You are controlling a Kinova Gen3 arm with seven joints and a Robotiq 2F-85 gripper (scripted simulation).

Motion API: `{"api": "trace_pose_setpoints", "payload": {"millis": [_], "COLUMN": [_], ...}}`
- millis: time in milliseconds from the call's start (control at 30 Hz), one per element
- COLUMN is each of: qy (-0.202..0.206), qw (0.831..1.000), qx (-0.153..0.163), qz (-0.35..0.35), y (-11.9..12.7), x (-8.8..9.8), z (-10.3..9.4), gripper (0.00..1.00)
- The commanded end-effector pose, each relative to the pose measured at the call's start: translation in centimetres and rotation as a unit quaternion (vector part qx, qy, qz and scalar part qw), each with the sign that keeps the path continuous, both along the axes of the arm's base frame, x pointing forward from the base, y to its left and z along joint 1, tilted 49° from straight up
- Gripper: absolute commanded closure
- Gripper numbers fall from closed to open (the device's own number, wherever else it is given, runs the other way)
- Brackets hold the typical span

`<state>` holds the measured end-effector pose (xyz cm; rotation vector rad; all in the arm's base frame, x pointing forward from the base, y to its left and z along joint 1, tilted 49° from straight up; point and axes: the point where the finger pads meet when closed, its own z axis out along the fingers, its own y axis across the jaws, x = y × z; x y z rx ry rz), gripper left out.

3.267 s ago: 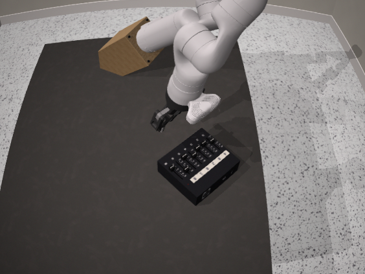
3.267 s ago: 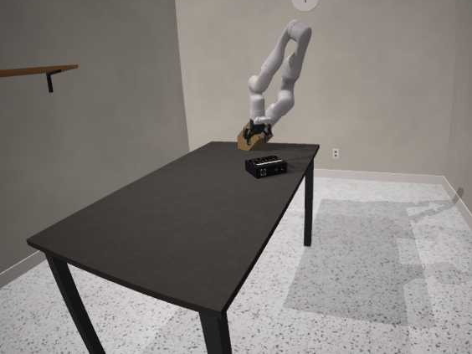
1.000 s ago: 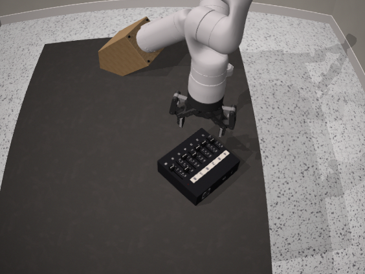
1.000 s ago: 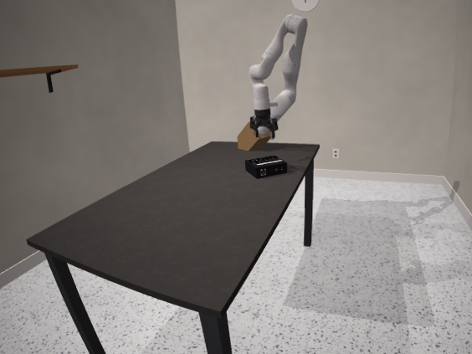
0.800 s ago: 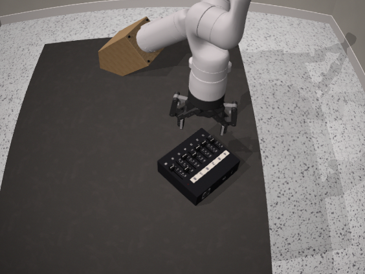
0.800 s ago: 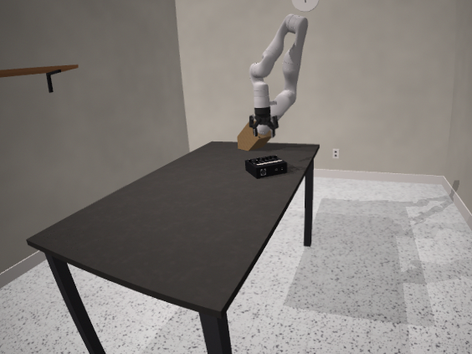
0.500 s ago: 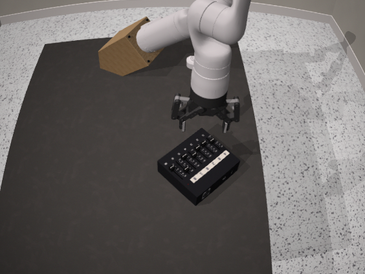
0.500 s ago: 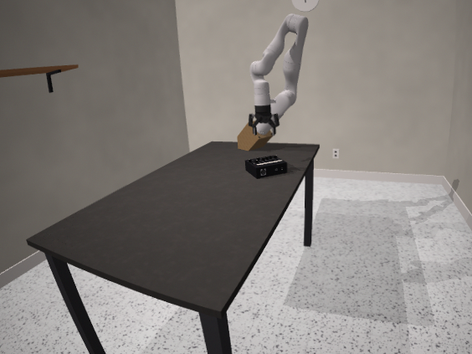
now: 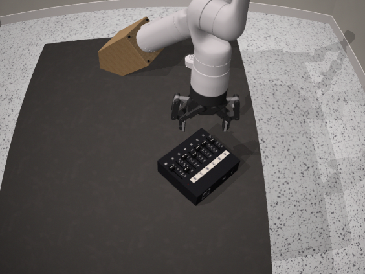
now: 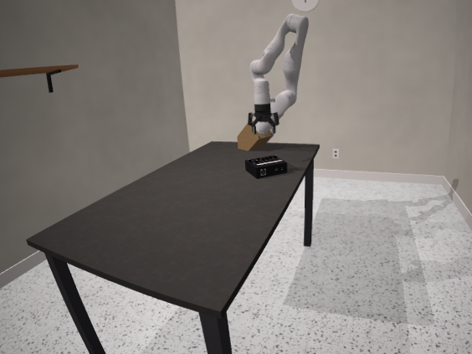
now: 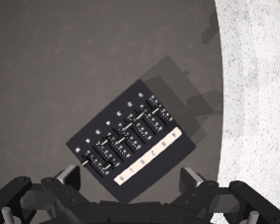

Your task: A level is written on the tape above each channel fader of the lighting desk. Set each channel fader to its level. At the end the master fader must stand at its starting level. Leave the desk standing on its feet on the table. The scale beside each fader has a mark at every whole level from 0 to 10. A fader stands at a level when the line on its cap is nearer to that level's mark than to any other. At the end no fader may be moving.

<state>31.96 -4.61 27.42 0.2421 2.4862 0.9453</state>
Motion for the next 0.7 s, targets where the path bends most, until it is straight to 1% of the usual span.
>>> {"api": "trace_pose_setpoints", "payload": {"millis": [0,333,400,467,533,600,667], "qy": [0.000,0.000,-0.004,-0.015,-0.036,-0.066,-0.101], "qw": [1.000,1.000,1.000,1.000,0.997,0.992,0.981], "qx": [0.000,0.000,-0.005,-0.018,-0.042,-0.072,-0.103], "qz": [-0.001,-0.001,0.004,0.019,0.047,0.085,0.128], "y": [-0.1,-0.1,0.0,0.4,1.0,1.8,3.0], "x": [0.0,0.0,0.0,-0.1,-0.3,-0.6,-1.0], "z": [0.0,0.0,-0.2,-1.0,-2.1,-3.5,-4.9], "gripper": [0.00,0.00,0.00,0.00,0.00,0.00,0.00]}}
